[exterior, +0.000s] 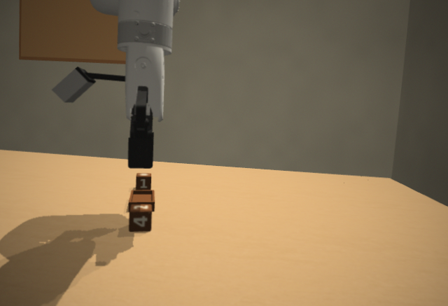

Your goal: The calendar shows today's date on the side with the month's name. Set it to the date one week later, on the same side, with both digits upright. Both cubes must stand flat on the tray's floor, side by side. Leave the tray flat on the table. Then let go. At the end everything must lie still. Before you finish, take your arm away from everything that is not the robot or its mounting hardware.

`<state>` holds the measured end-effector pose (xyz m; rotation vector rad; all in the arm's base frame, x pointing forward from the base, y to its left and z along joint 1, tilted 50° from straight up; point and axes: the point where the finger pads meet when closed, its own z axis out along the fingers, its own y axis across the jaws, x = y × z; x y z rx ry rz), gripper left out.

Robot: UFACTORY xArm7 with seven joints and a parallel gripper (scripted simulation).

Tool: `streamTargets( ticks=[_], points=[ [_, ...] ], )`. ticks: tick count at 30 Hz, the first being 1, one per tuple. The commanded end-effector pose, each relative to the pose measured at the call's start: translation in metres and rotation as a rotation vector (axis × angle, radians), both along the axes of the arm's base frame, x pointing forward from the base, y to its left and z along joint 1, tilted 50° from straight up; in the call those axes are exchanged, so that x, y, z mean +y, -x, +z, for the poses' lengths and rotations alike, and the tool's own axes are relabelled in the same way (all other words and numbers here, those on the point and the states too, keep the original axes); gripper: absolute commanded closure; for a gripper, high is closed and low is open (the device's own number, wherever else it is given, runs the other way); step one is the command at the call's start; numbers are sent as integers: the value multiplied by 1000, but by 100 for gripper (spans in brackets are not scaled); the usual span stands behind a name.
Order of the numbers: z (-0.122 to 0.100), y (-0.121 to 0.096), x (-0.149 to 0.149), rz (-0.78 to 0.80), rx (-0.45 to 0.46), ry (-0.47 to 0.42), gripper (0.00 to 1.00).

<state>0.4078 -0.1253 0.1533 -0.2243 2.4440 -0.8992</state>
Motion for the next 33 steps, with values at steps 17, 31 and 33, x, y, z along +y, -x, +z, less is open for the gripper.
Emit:
streamTargets(
  ticks=[17, 31, 33],
  points=[
    [1, 0, 0, 8, 16, 7, 51],
    [1, 0, 0, 8, 16, 7, 51],
    [1, 0, 0, 8, 16, 7, 51]
  ],
)
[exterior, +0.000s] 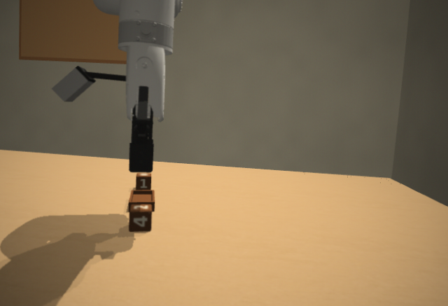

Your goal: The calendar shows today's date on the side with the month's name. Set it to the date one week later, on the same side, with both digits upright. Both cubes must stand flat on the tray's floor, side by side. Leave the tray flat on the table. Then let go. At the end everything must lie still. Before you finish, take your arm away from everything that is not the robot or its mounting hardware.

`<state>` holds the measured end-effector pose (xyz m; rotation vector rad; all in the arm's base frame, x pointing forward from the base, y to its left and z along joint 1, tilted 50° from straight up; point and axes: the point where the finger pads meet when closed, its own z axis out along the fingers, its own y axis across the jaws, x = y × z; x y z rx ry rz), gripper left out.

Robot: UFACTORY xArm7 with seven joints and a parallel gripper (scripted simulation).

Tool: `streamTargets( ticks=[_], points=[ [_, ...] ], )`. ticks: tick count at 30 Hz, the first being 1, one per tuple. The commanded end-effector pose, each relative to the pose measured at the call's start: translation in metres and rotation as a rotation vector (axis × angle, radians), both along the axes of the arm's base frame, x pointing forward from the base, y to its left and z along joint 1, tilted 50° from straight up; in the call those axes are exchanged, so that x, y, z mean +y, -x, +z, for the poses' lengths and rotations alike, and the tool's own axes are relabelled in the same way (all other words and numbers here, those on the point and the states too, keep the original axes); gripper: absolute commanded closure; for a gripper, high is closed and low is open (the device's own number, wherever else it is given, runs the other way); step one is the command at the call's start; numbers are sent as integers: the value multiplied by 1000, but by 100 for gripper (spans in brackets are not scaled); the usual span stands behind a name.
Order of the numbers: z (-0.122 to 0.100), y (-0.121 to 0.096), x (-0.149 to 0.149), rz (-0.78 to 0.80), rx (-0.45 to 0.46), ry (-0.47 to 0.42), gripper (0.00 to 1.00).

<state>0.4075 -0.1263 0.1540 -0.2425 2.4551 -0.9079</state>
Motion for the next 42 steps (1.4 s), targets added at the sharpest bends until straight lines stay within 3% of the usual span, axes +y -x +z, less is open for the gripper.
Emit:
streamTargets(
  ticks=[1, 42],
  points=[
    [1, 0, 1, 2, -1, 0, 51],
    [-21, -18, -18, 2, -1, 0, 51]
  ],
)
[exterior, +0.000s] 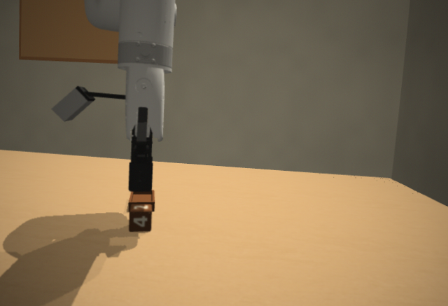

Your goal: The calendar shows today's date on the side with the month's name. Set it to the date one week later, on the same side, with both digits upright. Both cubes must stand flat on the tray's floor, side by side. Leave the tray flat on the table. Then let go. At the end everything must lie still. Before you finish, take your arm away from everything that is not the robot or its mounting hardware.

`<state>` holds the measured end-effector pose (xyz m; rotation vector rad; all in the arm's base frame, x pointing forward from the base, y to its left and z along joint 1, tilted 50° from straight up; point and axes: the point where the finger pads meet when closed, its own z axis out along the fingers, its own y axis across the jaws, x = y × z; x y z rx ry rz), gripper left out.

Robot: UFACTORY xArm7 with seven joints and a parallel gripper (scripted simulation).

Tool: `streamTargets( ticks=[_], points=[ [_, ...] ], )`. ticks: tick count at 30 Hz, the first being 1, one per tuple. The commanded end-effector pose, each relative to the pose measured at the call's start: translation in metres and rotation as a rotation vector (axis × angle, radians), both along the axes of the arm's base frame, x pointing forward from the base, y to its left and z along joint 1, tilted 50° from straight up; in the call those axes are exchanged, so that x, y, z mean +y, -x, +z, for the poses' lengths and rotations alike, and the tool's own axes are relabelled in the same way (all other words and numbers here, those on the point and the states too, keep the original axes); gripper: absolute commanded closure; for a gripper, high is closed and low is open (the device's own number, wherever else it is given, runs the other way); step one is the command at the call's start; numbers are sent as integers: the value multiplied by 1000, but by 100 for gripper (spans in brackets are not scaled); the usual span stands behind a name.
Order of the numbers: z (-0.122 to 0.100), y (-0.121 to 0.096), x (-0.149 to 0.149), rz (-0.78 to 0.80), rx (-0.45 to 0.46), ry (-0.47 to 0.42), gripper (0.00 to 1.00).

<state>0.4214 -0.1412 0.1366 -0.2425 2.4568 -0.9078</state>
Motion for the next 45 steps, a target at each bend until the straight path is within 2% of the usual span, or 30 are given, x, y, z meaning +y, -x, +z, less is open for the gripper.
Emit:
streamTargets(
  ticks=[1, 18, 45],
  points=[
    [-5, -5, -4, 3, -3, 0, 51],
    [-15, -13, -12, 3, -3, 0, 51],
    [-16, -14, -13, 3, -3, 0, 51]
  ],
)
